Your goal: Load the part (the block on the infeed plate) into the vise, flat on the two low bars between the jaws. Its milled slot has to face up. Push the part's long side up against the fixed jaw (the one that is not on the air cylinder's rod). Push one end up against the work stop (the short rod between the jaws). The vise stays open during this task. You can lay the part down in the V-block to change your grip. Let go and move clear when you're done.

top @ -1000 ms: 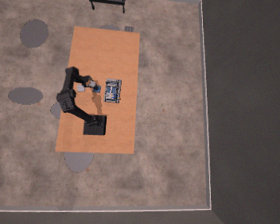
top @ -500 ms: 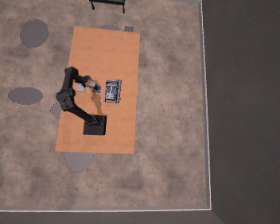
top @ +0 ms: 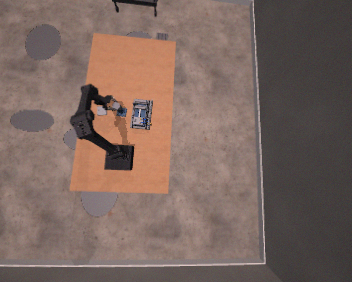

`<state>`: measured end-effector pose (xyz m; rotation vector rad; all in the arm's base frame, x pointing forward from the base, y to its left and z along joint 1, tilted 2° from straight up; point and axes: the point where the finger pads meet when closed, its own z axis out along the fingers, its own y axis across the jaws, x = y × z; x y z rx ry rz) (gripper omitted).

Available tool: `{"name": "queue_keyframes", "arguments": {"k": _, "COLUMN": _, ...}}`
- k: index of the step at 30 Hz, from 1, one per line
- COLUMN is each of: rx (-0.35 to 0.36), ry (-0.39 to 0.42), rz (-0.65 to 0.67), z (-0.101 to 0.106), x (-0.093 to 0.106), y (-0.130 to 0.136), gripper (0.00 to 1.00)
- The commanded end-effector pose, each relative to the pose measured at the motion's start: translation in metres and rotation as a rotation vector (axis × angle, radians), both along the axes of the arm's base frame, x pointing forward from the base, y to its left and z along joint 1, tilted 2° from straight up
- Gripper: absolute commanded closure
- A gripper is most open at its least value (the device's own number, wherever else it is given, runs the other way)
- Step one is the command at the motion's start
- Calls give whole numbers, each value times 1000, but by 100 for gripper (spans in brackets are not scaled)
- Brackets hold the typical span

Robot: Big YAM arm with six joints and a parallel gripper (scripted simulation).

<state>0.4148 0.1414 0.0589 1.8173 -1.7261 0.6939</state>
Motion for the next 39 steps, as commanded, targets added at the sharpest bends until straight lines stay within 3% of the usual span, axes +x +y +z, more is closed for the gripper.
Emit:
{"name": "queue_keyframes", "arguments": {"k": 1, "rx": -3, "ry": -20, "rz": 6, "z": 3, "x": 8, "y": 12, "gripper": 19}}
{"name": "queue_keyframes", "arguments": {"k": 39, "rx": -10, "ry": -30, "rz": 7, "z": 7, "x": 9, "y": 13, "gripper": 19}}
